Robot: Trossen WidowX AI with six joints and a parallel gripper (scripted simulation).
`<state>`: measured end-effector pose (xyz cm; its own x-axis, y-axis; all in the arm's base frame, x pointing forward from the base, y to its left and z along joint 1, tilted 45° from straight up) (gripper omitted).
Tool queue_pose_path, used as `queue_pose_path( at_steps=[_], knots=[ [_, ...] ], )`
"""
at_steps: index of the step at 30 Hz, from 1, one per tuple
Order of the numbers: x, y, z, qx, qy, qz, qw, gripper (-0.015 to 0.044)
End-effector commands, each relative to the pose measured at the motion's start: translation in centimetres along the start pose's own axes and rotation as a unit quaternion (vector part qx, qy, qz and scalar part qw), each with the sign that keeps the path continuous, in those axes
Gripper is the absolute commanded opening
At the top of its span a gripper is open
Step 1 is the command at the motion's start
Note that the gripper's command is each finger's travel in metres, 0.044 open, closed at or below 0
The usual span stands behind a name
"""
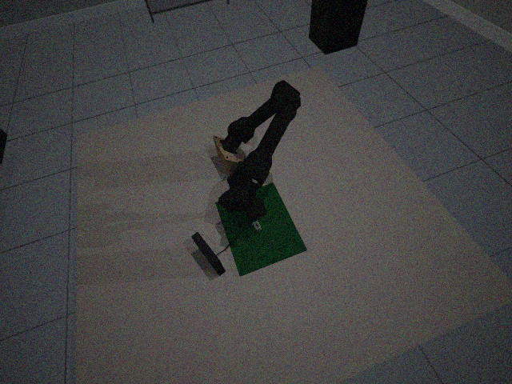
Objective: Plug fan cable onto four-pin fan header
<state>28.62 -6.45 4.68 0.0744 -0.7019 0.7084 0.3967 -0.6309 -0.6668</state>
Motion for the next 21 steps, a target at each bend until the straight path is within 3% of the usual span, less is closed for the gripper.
queue_pose_path(
  at_steps=[1, 6, 21],
  knots=[
    [3.1, 0.1, 0.2, 0.007, 0.002, -0.005, 1.000, 0.0000],
    [2.9, 0.2, 0.3, 0.018, 0.002, -0.005, 1.000, 0.0000],
    [2.7, 0.8, 2.3, 0.272, 0.000, -0.006, 0.962, 0.0000]
  ],
)
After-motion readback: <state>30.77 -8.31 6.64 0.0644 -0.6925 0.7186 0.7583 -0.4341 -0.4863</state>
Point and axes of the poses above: the point midway between the two fingers, 35 mm back from their tips, its own x axis back along the fingers, its own z axis across the jaws, y = z × x, the point moved 10 cm from there along x, back along the fingers, and after that the axes turned 15 degrees about x, right-handed, at the moved point
